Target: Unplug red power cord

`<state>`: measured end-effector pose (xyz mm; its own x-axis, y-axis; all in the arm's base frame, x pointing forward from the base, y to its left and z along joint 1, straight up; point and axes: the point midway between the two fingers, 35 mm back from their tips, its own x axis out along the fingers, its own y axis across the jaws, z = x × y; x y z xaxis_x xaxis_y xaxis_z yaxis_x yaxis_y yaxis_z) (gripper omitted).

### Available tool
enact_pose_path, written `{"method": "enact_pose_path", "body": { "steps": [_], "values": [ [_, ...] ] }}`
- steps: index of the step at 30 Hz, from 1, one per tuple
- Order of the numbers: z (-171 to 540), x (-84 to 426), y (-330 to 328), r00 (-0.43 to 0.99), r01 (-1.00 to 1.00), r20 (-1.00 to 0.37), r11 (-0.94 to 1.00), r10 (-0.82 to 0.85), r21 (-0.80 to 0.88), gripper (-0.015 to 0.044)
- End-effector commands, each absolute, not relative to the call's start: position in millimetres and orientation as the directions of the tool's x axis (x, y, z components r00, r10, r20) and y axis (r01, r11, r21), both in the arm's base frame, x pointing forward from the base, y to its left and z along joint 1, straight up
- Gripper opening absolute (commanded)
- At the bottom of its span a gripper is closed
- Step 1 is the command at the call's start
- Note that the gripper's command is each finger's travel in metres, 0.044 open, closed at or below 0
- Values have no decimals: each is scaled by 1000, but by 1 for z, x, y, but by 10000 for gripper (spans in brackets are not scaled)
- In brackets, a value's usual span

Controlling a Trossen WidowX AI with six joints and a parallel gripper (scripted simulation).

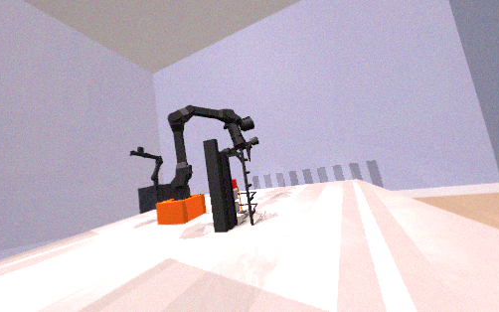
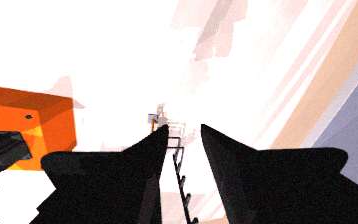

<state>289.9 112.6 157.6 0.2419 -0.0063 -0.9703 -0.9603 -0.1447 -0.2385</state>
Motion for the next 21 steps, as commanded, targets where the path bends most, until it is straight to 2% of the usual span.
{"method": "enact_pose_path", "body": {
  "steps": [1, 7, 21],
  "values": [
    [131, 288, 66, 149, -987, -989, -66, -23, -147, 160],
    [96, 270, 7, 23, -998, -1000, 52, -4, -23, 160],
    [95, 270, -6, 19, -998, -1000, 55, -4, -20, 160]
  ]
}}
